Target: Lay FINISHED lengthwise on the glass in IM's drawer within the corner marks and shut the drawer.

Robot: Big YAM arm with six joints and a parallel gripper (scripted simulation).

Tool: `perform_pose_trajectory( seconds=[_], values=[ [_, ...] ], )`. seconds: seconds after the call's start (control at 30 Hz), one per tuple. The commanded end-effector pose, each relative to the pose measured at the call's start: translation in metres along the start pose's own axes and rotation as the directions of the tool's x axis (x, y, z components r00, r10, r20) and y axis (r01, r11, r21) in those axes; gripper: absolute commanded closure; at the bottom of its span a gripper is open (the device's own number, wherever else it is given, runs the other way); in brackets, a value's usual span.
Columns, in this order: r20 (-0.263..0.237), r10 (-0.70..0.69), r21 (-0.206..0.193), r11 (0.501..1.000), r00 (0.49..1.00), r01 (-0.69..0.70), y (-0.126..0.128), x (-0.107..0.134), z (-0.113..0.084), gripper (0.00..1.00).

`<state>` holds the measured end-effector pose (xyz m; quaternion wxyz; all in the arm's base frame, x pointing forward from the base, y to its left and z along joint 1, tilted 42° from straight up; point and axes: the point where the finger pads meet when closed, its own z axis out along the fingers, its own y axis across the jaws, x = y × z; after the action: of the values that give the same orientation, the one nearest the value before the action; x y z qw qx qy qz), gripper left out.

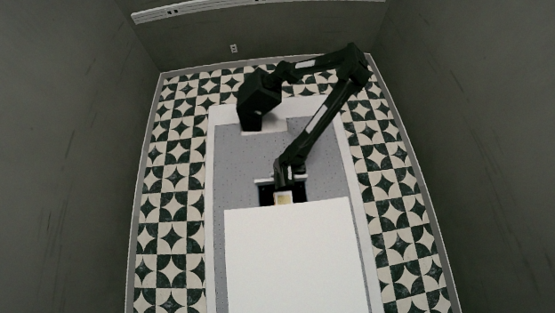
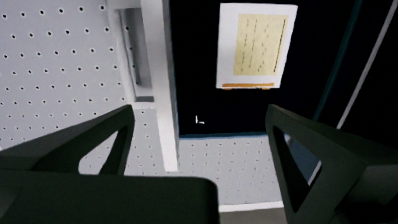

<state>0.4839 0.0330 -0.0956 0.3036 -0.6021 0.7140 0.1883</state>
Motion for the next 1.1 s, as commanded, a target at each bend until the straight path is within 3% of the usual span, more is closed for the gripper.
perform_pose_trajectory(
  seconds=[0.0,0.03,0.13,0.57,0.6,0.67,0.8,0.97,1.07],
  values=[
    [0.002,-0.024,0.032,0.999,1.0,0.024,-0.005,0.001,-0.011,0.08],
    [0.001,-0.001,0.012,1.0,1.0,0.001,0.004,0.011,-0.003,0.08],
    [0.0,-0.018,0.037,0.999,1.0,0.018,-0.001,0.004,-0.015,0.08],
    [0.001,-0.024,0.031,0.999,1.0,0.024,0.012,0.001,-0.021,0.08],
    [0.003,-0.013,0.001,1.0,1.0,0.013,0.022,0.005,-0.01,0.08],
    [0.0,-0.02,0.03,0.999,1.0,0.02,0.016,0.003,-0.023,0.08],
    [0.0,-0.014,0.031,0.999,1.0,0.014,0.021,0.004,-0.028,0.08],
    [0.001,-0.002,-0.003,1.0,1.0,0.002,0.034,0.007,-0.017,0.08],
    [0.001,-0.003,-0.002,1.0,1.0,0.003,0.034,0.007,-0.018,0.08]
  ],
)
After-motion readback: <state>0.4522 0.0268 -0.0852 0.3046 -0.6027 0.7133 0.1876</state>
